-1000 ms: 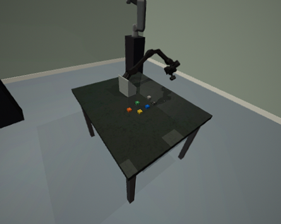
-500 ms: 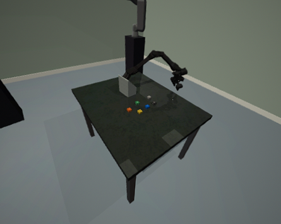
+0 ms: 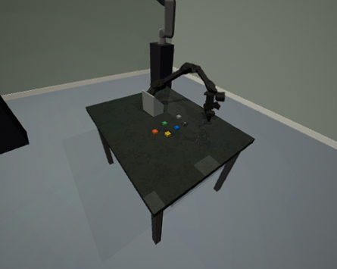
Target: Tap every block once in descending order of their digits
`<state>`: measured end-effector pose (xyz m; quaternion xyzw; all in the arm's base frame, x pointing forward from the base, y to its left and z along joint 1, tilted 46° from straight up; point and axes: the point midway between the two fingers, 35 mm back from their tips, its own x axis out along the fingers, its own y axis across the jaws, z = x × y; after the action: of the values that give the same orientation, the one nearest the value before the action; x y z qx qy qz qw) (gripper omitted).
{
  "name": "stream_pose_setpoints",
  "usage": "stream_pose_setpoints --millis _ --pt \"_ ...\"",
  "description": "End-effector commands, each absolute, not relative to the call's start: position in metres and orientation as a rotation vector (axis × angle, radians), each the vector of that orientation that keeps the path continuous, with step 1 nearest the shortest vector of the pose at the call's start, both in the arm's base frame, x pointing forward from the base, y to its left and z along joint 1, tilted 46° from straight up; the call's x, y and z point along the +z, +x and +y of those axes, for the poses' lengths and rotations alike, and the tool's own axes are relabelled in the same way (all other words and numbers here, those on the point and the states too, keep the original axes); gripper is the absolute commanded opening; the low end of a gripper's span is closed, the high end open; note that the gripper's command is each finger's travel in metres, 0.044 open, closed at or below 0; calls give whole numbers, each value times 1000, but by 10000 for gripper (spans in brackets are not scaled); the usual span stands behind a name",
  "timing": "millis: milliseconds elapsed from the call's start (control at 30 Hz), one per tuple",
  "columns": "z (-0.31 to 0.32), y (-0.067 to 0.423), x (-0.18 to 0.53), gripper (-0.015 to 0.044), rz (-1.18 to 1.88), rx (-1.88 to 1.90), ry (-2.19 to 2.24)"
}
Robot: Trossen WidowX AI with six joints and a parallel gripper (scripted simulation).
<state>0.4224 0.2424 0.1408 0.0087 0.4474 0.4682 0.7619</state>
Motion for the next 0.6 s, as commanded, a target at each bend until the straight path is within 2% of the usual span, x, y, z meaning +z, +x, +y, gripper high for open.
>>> stream_pose_setpoints --millis 0,300,567 --pt "188 435 94 400 1077 925 45" --pt "67 430 14 400 1264 757 157" --pt "-32 383 -49 400 1417 645 331"
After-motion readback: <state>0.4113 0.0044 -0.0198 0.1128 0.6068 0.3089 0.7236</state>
